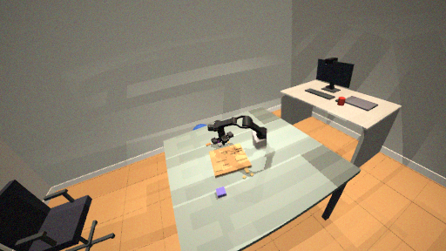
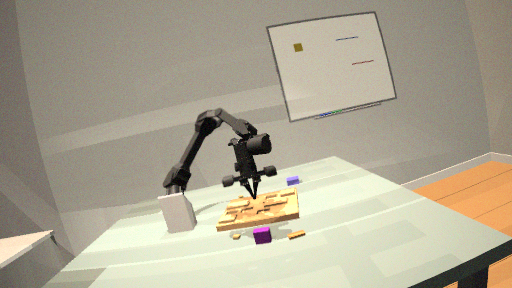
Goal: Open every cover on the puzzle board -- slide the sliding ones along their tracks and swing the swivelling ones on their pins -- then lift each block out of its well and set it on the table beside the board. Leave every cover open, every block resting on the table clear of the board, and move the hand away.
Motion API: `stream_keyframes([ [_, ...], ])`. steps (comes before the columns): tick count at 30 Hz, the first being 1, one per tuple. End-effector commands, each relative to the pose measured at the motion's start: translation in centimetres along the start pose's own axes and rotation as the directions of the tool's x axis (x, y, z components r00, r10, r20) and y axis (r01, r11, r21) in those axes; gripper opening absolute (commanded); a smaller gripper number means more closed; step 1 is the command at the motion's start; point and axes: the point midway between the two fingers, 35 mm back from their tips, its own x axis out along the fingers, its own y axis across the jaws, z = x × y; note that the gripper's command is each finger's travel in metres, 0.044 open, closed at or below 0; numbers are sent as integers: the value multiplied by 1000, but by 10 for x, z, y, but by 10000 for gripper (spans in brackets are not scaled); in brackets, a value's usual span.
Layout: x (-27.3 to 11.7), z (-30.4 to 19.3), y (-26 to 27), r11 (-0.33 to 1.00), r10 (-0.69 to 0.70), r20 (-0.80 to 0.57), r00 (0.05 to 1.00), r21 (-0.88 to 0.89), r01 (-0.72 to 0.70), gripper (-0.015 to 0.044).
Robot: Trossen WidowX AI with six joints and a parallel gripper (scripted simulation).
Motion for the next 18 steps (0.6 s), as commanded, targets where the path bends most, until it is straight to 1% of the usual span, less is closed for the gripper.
stream_keyframes([
  [1, 1, 22, -9, 959, 0, 11, 1000, -283, 3, 0],
  [9, 4, 23, -10, 955, 0, 12, 1000, -295, 3, 0],
  [18, 40, 25, -11, 955, 0, 13, 1000, -295, 4, 0],
])
